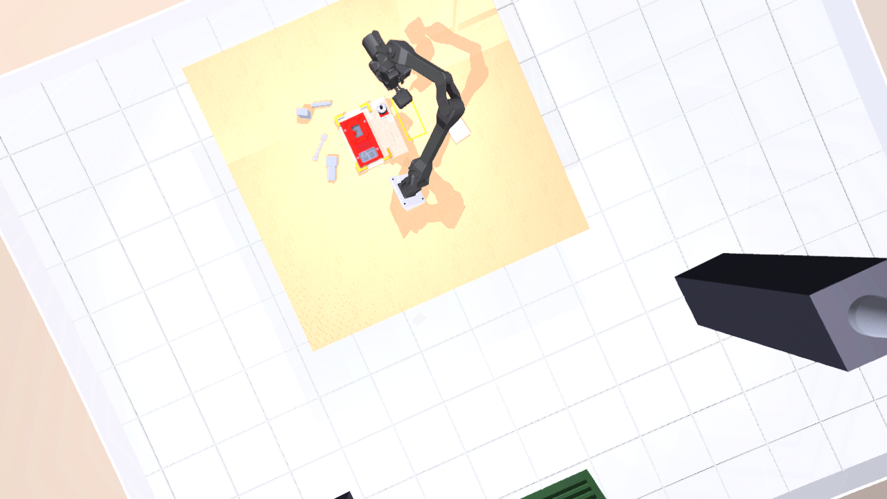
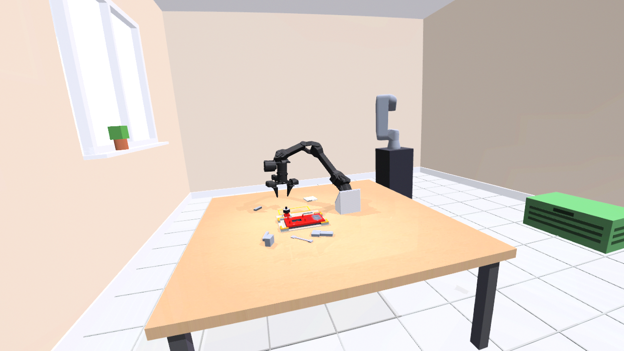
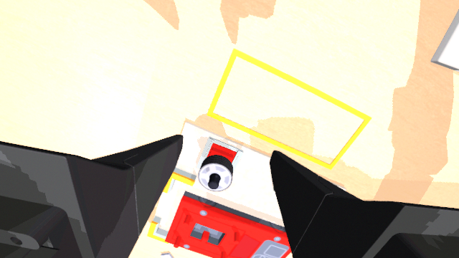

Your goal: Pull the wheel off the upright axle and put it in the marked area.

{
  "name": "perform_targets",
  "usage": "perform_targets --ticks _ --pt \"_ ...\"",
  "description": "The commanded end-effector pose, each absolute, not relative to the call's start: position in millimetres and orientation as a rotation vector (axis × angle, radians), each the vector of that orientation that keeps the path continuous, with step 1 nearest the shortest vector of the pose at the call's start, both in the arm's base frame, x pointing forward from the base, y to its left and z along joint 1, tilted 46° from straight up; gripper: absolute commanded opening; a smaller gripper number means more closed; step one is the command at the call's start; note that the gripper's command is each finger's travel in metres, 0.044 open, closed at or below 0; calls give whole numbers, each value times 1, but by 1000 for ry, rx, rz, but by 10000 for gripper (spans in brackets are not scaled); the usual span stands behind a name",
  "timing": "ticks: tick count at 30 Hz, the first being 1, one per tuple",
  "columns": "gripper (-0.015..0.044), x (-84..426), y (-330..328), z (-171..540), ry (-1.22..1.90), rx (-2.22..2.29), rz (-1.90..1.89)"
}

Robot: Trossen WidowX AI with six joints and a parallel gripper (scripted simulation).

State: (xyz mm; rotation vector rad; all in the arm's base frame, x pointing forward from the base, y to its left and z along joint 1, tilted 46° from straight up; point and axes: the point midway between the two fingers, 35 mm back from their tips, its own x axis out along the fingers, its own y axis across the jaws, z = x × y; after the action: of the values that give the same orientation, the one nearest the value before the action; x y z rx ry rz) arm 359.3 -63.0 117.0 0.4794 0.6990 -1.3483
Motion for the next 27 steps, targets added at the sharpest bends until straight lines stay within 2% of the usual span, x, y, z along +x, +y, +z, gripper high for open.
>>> perform_targets --ticks 1,20,27 --pt "300 359 -15 81 566 646 -1506" --pt "300 355 -9 75 566 646 -1506" --pt "300 357 -28 55 567 647 -1505"
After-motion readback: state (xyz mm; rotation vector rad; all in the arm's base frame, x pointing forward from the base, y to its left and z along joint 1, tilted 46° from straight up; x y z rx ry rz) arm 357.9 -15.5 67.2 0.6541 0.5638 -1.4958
